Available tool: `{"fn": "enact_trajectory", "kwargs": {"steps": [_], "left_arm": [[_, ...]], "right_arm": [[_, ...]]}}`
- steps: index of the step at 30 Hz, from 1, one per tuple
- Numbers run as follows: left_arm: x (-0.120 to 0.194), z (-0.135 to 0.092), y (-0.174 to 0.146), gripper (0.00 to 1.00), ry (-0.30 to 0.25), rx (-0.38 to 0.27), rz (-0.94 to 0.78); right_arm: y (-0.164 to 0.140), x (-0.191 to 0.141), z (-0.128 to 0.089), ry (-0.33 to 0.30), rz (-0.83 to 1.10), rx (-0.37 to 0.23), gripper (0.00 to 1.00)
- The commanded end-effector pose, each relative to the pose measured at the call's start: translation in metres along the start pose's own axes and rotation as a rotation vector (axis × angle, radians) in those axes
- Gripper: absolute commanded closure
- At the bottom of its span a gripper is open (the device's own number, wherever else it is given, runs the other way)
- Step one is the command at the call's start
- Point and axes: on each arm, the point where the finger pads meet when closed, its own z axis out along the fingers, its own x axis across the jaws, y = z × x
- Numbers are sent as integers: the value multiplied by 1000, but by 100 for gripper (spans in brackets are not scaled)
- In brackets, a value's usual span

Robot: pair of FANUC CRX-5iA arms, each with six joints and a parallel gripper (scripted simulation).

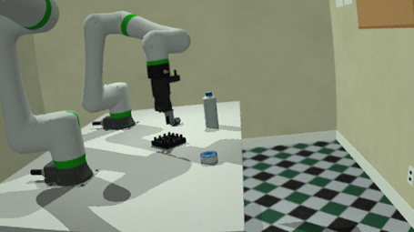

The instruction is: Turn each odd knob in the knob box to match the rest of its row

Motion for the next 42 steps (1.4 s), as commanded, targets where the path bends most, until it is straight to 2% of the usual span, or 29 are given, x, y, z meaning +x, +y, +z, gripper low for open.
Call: {"fn": "enact_trajectory", "kwargs": {"steps": [1,23,42], "left_arm": [[1,-1,0,54,2,0,0],[1,1,0,54,2,-1,0],[1,18,0,54,2,-1,0]], "right_arm": [[0,0,-1,0,0,-2,0],[0,0,-1,0,0,-2,0],[0,0,-1,0,0,-2,0]]}}
